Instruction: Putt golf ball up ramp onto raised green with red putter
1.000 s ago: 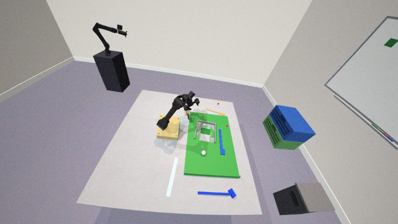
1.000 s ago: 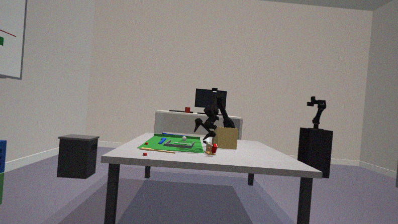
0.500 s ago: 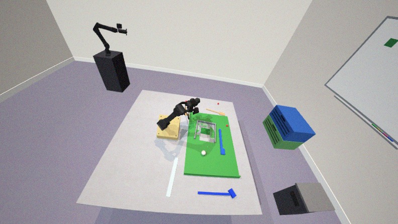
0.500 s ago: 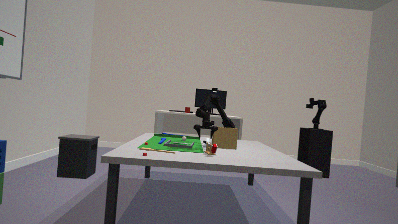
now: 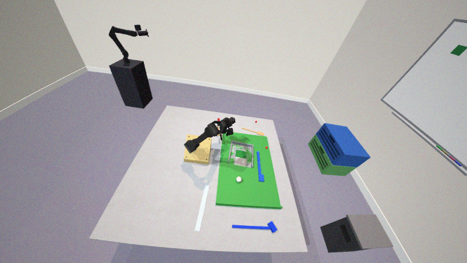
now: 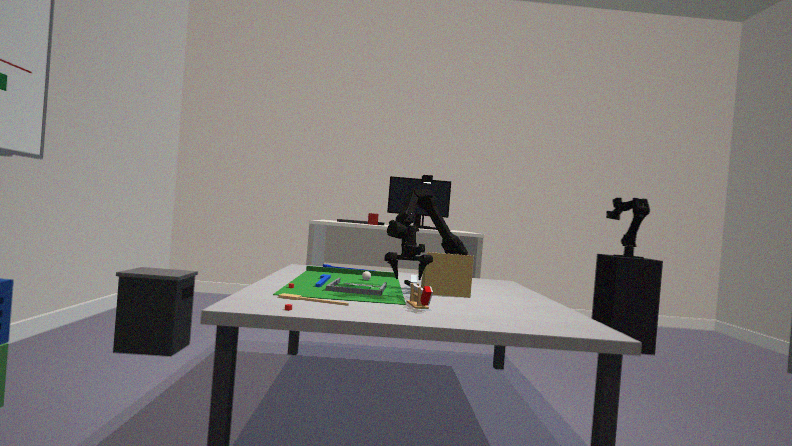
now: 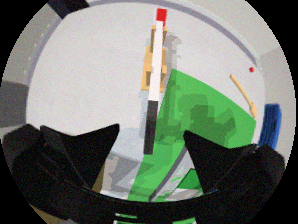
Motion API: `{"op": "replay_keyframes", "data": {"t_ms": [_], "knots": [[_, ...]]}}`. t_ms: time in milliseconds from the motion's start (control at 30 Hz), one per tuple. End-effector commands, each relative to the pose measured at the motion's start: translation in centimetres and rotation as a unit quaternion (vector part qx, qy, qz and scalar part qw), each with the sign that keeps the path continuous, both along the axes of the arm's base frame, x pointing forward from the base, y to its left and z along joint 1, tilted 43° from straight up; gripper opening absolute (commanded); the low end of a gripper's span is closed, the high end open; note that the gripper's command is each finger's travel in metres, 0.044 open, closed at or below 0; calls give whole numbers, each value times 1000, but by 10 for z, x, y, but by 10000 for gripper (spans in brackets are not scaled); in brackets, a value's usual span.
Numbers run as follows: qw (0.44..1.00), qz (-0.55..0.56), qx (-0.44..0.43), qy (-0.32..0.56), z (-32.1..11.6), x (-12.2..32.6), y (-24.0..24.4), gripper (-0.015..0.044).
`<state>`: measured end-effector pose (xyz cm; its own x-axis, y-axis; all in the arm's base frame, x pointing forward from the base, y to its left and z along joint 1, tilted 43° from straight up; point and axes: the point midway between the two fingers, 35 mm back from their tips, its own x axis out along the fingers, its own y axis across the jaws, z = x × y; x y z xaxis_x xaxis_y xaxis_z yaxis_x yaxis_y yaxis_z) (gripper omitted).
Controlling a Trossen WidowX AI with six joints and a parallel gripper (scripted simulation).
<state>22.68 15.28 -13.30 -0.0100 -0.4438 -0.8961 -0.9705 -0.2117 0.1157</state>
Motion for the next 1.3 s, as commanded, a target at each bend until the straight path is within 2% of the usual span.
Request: {"op": "replay_keyframes", "data": {"t_ms": [0,900,1267], "knots": [[1000,2,-5,3,-11,-1,-12,440],[1000,2,-6,3,-35,0,-33,440],[1000,-1,-3,1,-33,2,-31,151]]}}
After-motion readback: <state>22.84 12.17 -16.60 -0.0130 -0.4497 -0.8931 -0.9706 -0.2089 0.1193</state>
